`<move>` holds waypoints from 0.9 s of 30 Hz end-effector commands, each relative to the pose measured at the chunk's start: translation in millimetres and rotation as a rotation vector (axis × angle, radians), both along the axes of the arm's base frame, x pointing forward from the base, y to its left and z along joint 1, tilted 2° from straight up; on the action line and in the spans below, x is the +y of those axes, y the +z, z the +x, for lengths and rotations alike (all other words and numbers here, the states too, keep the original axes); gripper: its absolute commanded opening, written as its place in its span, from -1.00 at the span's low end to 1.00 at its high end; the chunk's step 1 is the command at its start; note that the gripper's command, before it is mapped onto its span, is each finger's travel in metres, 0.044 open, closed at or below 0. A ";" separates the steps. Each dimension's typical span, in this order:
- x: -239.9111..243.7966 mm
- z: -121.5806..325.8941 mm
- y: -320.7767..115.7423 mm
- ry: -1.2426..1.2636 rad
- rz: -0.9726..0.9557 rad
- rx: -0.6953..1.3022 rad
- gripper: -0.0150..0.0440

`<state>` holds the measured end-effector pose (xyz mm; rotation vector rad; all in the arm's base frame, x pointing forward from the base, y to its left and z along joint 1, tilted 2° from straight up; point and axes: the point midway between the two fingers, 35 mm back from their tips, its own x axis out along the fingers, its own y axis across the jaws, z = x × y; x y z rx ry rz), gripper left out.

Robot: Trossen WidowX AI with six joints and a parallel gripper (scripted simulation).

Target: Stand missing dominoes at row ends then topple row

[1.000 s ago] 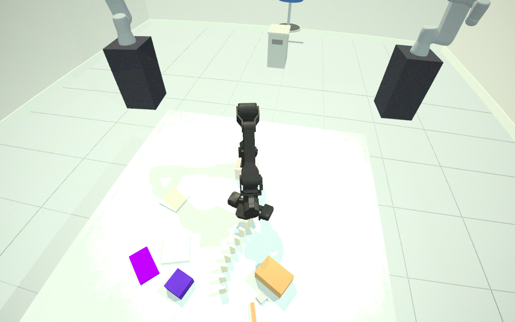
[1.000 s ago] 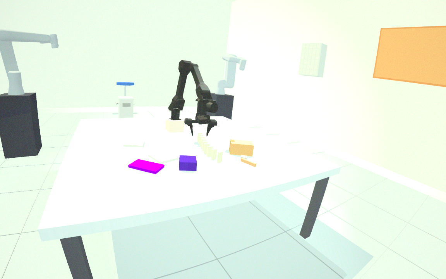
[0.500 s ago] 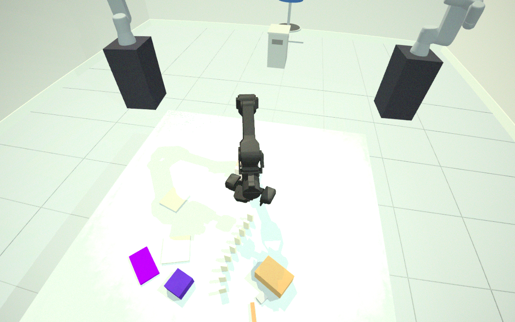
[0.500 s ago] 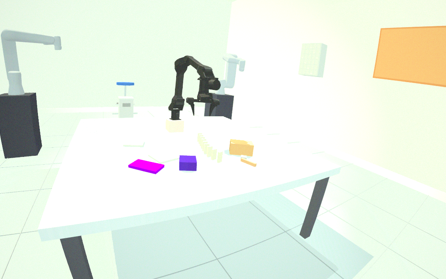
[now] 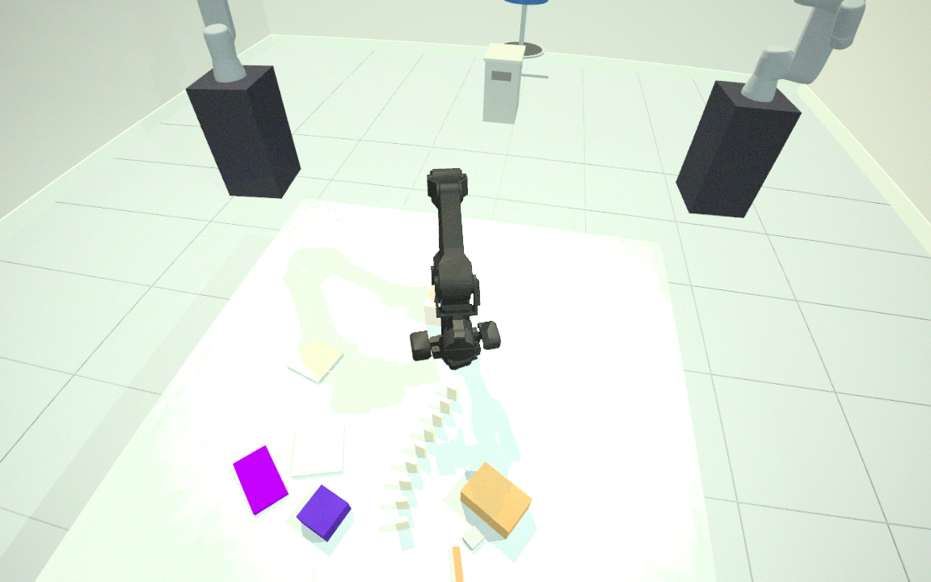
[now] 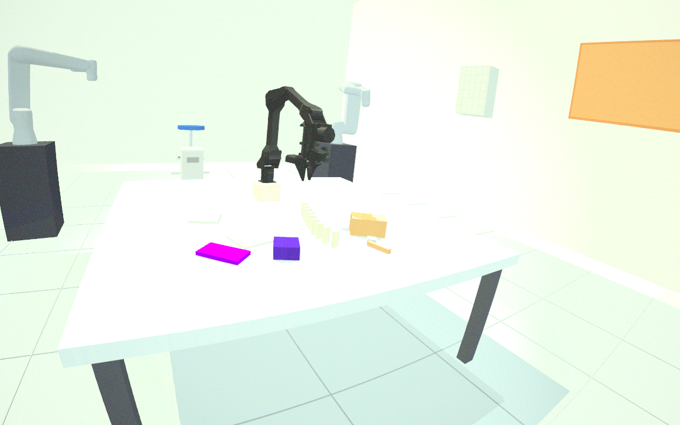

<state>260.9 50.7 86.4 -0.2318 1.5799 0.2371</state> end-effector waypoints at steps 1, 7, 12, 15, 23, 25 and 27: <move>7.4 -20.7 -29.4 0.776 0.022 -0.005 -0.33; 8.3 -25.1 -35.4 0.932 0.026 -0.005 -0.49; 8.3 -25.1 -35.4 0.932 0.026 -0.005 -0.49; 8.3 -25.1 -35.4 0.932 0.026 -0.005 -0.49; 8.3 -25.1 -35.4 0.932 0.026 -0.005 -0.49; 8.3 -25.1 -35.4 0.932 0.026 -0.005 -0.49; 8.3 -25.1 -35.4 0.932 0.026 -0.005 -0.49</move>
